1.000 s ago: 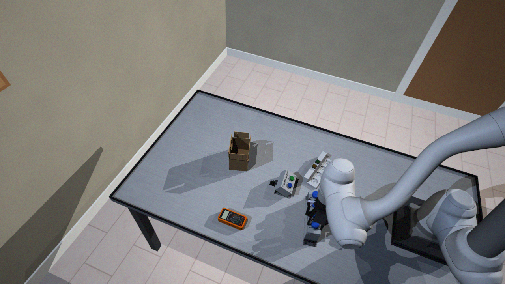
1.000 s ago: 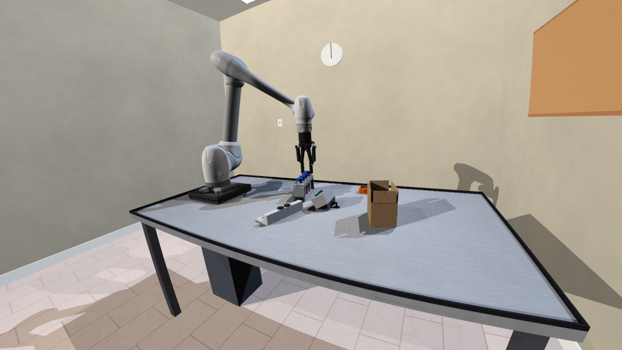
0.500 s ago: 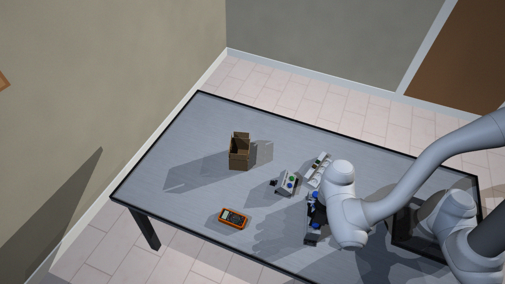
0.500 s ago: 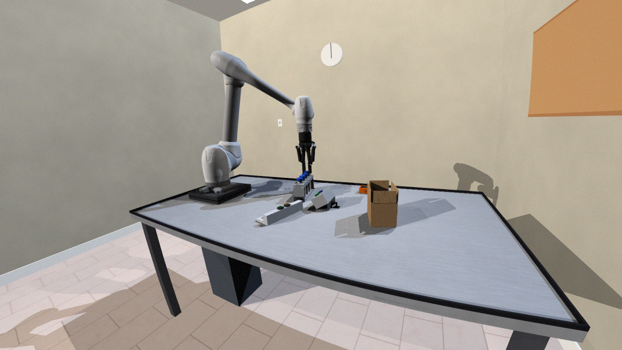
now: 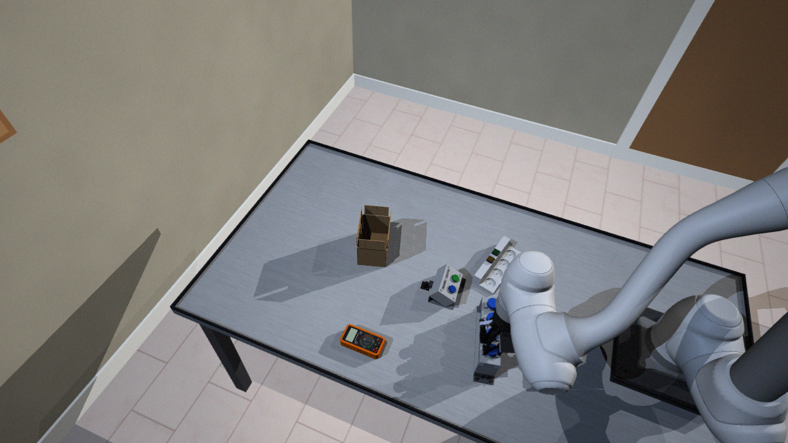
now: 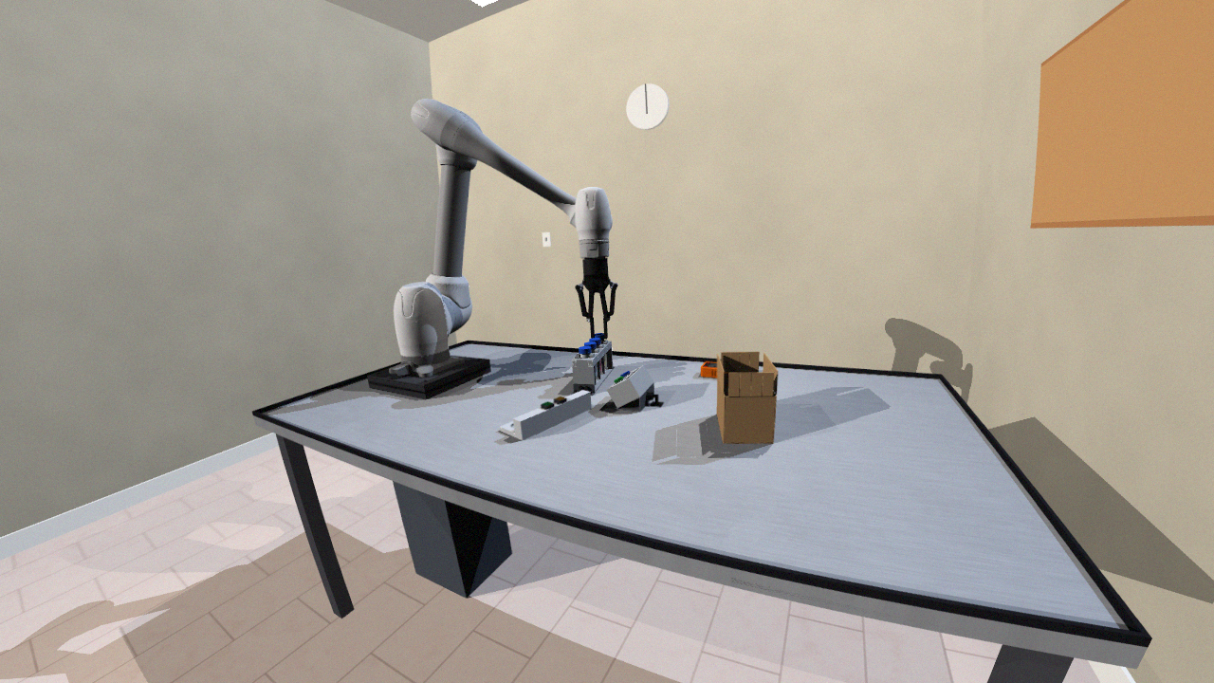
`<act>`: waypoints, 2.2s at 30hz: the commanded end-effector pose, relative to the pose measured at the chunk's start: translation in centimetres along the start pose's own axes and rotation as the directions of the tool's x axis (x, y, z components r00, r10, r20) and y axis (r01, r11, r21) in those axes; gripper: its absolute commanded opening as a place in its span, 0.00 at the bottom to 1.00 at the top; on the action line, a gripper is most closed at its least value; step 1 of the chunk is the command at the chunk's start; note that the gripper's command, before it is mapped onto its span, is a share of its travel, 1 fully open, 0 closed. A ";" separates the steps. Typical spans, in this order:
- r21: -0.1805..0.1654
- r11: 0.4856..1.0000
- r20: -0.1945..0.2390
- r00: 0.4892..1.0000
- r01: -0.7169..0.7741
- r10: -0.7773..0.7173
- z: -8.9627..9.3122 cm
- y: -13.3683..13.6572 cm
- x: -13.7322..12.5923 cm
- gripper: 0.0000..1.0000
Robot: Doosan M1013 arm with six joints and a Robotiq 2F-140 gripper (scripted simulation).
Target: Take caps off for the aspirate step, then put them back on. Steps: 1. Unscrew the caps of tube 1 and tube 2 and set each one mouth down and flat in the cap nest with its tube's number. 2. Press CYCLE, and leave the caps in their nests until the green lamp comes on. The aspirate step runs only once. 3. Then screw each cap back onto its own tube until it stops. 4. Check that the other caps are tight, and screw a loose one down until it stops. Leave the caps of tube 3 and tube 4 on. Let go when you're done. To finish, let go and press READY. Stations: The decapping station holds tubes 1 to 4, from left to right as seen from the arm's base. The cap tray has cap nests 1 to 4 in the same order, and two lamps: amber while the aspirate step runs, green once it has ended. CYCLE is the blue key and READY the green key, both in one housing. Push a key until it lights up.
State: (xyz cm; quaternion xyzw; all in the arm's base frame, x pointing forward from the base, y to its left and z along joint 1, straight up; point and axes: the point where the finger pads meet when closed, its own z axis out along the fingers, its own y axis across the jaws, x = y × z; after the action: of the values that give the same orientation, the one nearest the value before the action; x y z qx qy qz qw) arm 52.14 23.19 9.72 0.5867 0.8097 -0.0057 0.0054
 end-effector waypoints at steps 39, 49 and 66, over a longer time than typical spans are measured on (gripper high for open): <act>0.003 0.990 -0.016 0.990 -0.140 0.140 -0.8 0.1 0.0 0.30; 0.003 0.990 -0.016 0.990 -0.140 0.140 -0.8 0.1 0.0 0.30; 0.003 0.990 -0.016 0.990 -0.140 0.140 -4.1 0.1 -0.1 0.30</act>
State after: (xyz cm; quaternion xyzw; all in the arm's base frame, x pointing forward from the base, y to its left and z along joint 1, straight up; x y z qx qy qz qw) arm 52.19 23.20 12.98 0.6421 0.7666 -0.0017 -0.0013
